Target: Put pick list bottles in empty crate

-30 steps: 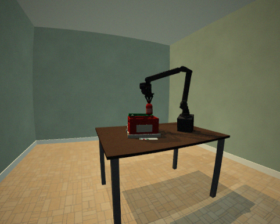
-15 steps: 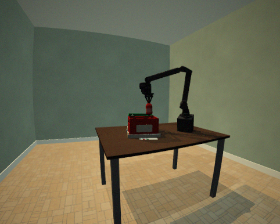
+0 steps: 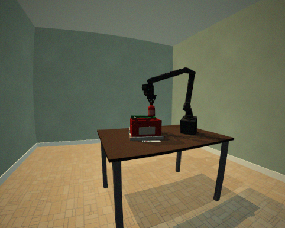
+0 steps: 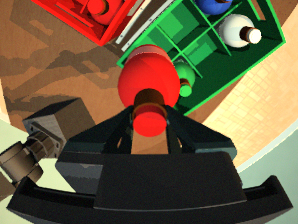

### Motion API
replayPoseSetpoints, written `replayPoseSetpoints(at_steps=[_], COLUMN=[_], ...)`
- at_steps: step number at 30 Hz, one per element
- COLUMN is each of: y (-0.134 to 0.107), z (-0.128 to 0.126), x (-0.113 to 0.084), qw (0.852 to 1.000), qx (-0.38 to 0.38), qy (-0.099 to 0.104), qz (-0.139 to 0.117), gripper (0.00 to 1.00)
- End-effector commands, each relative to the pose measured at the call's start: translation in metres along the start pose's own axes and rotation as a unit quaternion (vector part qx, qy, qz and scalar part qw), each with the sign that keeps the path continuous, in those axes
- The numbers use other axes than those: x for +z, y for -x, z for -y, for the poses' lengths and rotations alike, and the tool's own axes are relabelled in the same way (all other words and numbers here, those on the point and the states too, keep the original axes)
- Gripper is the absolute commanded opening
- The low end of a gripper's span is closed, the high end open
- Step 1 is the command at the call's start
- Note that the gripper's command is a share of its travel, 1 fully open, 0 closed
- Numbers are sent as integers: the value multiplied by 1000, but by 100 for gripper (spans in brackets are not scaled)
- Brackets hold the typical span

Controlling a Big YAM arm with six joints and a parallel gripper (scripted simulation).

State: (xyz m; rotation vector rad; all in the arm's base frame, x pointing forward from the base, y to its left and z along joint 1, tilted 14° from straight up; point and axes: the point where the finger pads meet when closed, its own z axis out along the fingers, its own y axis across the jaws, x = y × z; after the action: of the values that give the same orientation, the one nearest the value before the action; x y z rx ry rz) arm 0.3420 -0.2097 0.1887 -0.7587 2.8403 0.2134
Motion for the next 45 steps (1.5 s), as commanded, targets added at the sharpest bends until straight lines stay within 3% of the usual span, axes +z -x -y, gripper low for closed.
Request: replayPoseSetpoints(at_steps=[1, 45], y=[26, 104], z=[19, -4], x=[-41, -37], qw=[999, 999], qx=[-8, -7], qy=[-42, -36], qz=[19, 19], gripper=[0, 0])
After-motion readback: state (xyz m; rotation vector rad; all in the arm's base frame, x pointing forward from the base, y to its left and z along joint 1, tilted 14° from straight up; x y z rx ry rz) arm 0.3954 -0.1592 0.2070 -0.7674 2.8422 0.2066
